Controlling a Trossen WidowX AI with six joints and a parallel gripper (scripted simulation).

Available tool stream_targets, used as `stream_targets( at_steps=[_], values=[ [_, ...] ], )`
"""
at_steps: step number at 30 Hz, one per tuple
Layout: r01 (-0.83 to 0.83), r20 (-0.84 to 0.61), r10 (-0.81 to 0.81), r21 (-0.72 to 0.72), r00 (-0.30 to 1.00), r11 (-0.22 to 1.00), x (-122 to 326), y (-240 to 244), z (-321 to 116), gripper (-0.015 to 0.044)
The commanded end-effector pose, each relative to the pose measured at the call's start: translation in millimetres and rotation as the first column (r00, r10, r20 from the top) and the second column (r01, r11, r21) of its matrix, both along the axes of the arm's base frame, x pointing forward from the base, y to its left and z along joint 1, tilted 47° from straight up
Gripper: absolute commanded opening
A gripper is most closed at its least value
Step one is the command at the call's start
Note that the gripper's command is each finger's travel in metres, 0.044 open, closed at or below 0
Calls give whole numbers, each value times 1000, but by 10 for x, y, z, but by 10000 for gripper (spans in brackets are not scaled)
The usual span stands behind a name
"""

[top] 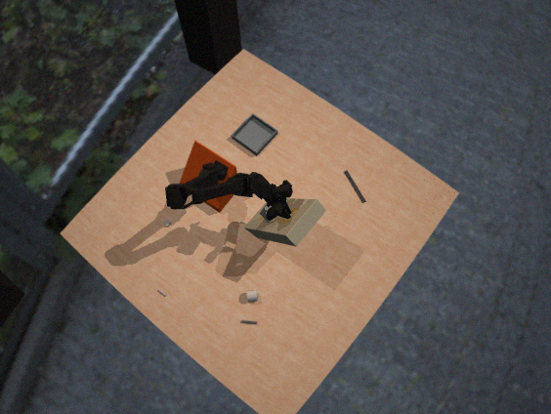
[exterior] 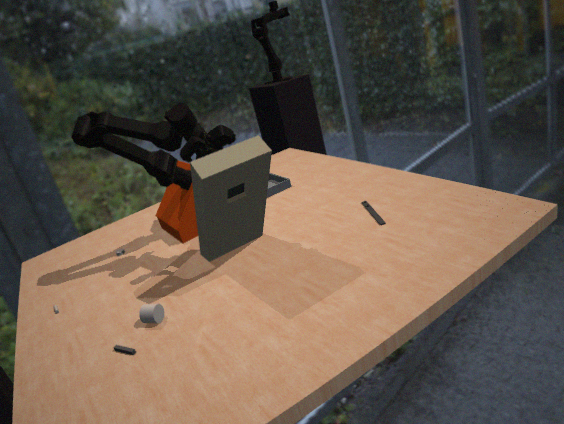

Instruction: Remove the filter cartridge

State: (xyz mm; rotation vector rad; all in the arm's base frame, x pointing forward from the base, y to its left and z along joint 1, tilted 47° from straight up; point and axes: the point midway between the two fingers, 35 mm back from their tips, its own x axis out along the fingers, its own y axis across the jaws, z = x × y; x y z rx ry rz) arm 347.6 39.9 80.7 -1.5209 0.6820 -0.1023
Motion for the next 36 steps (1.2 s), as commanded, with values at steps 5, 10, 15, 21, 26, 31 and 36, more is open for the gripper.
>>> stream_targets(
  at_steps=[5,10,15,21,26,31,36],
  values=[
    [-98,-144,67,-217,987,971,35,-53,-17,0],
    [-78,-122,56,-181,991,980,15,-33,-11,0],
    [-67,-121,48,-156,991,985,-155,106,50,0],
    [-56,-109,41,-137,993,989,-381,241,145,0],
    [-50,-91,38,-129,995,990,-568,319,237,0],
    [-49,-88,38,-128,995,991,-595,324,246,0],
    [-49,-89,38,-128,995,991,-651,241,140,0]
  ],
)
